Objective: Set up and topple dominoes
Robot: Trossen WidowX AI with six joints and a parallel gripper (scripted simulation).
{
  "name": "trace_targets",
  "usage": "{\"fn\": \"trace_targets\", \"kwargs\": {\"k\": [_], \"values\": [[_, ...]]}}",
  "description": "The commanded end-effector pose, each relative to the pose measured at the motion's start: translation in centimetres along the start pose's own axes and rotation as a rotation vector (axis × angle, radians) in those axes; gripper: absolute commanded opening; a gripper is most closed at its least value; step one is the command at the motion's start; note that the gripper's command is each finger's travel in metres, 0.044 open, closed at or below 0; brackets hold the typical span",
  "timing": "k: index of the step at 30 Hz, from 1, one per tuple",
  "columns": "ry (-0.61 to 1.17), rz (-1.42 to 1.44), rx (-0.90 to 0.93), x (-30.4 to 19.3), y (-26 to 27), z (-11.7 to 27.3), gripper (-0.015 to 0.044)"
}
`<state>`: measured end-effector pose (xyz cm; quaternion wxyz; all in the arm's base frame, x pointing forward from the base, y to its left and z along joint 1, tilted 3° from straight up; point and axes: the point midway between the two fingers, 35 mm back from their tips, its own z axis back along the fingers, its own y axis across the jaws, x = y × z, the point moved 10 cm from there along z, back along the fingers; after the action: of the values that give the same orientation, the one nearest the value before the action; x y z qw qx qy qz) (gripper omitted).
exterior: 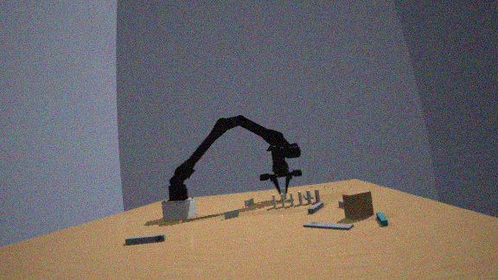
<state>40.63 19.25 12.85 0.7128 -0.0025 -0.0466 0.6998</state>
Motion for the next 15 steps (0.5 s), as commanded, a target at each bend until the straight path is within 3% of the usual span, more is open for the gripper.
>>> {"fn": "trace_targets", "kwargs": {"k": [1,4,12,15], "values": [[-0.003,0.003,0.001,0.0,0.0,0.0,0.0107],[-0.003,0.003,0.0,0.1,-0.2,0.8,0.0107],[0.0,0.0,0.0,0.2,-0.4,11.7,0.0107],[0.0,0.0,0.0,0.0,0.0,13.7,0.0107]]}}
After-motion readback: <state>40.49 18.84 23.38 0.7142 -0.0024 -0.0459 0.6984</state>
